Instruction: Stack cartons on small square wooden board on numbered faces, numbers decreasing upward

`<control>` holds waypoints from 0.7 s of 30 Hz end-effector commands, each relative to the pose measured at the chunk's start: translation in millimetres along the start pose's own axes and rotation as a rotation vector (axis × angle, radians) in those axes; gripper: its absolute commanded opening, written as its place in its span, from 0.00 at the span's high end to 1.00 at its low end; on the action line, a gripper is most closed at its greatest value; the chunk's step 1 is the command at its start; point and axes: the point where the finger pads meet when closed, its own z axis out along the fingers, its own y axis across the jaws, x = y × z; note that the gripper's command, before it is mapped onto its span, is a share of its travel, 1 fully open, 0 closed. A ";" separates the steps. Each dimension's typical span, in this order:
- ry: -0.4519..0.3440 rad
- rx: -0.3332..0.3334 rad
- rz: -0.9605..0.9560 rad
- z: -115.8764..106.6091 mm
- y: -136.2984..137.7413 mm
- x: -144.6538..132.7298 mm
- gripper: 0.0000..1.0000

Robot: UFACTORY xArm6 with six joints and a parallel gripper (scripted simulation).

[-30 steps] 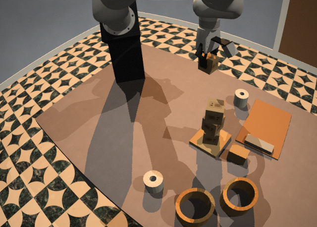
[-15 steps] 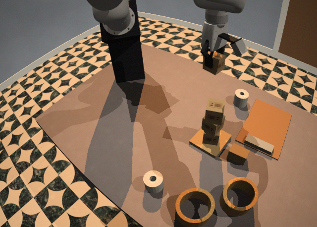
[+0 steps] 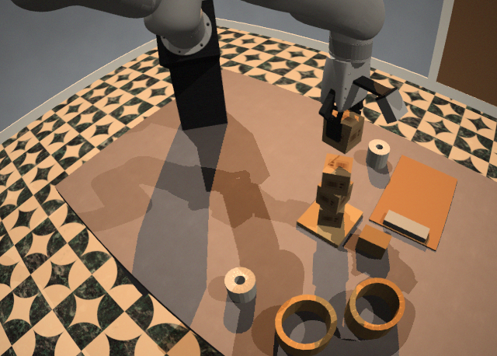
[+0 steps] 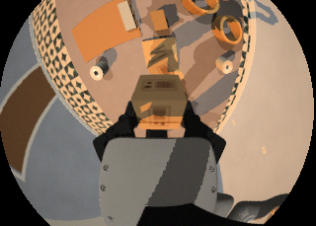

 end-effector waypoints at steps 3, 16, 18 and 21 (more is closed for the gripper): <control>-0.020 0.033 -0.015 30.2 14.7 10.7 1.00; -0.022 0.034 -0.015 43.2 14.4 9.8 1.00; -0.022 0.034 -0.015 44.4 14.4 9.7 1.00; -0.022 0.034 -0.015 44.6 14.4 9.7 1.00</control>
